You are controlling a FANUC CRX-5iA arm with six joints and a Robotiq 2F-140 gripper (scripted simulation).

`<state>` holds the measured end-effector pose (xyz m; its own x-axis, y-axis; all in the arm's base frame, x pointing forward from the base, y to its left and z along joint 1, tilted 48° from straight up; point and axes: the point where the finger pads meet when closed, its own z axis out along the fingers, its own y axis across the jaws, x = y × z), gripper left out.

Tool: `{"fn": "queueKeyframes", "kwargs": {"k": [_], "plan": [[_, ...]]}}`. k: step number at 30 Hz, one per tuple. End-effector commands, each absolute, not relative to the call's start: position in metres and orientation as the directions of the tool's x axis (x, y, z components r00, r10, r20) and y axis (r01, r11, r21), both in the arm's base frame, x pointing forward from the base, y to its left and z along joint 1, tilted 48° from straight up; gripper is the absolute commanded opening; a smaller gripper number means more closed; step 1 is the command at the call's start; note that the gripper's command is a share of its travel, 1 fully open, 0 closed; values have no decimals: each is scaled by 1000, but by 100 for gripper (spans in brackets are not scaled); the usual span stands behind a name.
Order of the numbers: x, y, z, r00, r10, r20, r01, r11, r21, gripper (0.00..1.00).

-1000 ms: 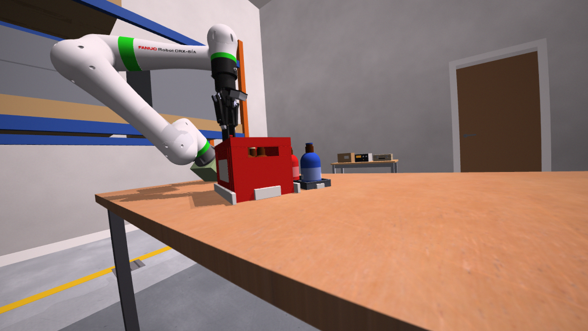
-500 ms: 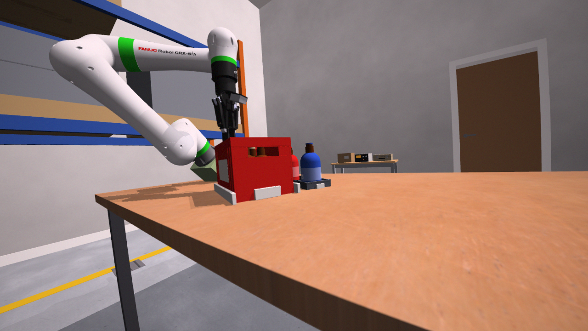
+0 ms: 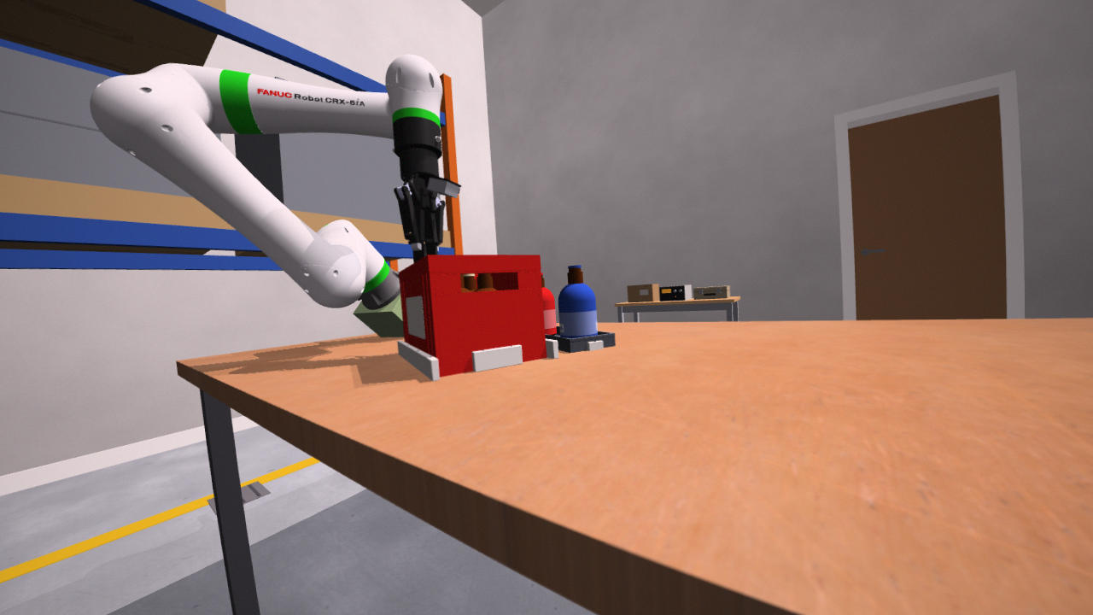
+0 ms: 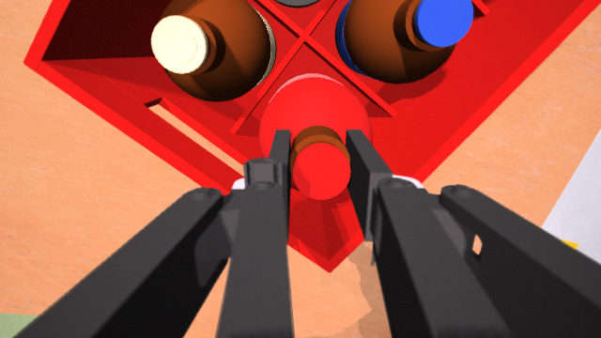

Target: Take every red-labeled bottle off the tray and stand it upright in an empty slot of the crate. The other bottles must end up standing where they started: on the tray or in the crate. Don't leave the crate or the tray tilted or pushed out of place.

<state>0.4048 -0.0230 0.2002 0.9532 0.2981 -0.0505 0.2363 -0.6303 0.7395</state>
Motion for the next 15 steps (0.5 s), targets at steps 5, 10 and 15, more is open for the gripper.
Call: {"fn": "queueKeyframes", "kwargs": {"k": [5,10,15], "plan": [[406,-24,199,953,299,-49,236,-630,740,10],[406,-25,198,953,299,-49,236,-630,740,10],[406,-26,197,953,299,-49,236,-630,740,10]]}}
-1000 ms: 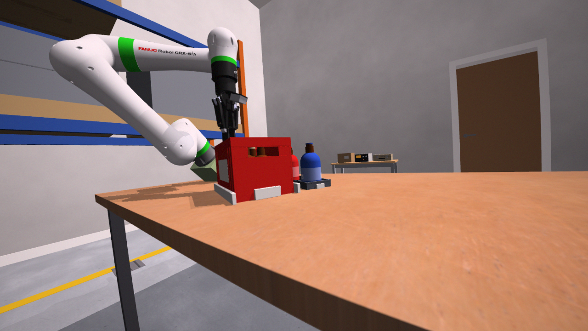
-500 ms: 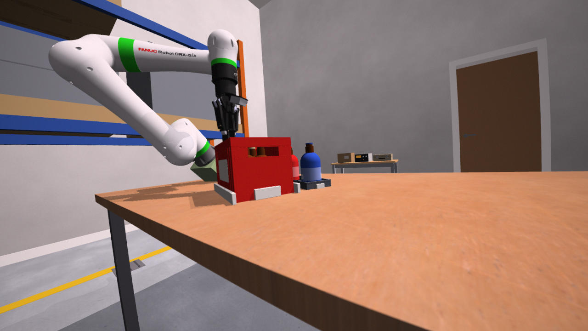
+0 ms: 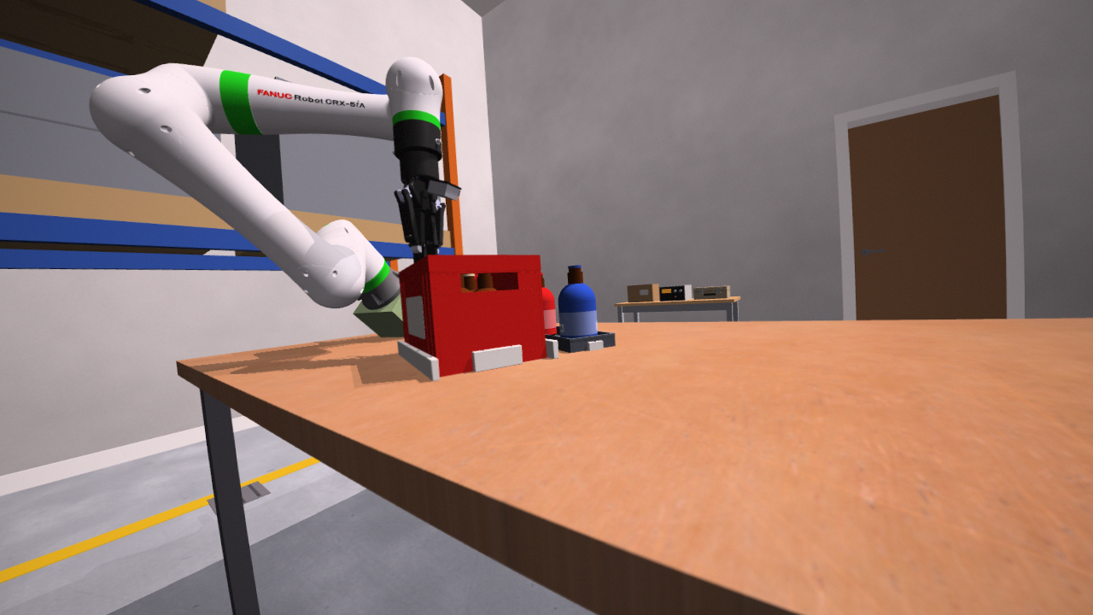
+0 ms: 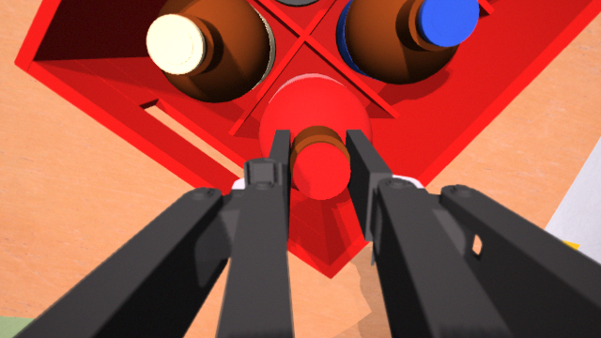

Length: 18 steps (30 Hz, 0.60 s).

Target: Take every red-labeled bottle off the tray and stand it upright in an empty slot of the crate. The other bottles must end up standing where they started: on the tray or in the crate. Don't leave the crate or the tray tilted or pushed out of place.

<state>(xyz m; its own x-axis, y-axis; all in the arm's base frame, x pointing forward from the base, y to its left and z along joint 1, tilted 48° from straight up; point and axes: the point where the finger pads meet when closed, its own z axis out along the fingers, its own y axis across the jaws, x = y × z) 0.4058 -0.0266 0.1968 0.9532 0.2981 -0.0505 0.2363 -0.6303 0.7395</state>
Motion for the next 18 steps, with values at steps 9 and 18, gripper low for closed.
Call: {"fn": "queueKeyframes", "kwargs": {"k": [9,18], "plan": [[407,-27,196,953,299,-49,236,-630,740,10],[407,-28,195,953,299,-49,236,-630,740,10]]}}
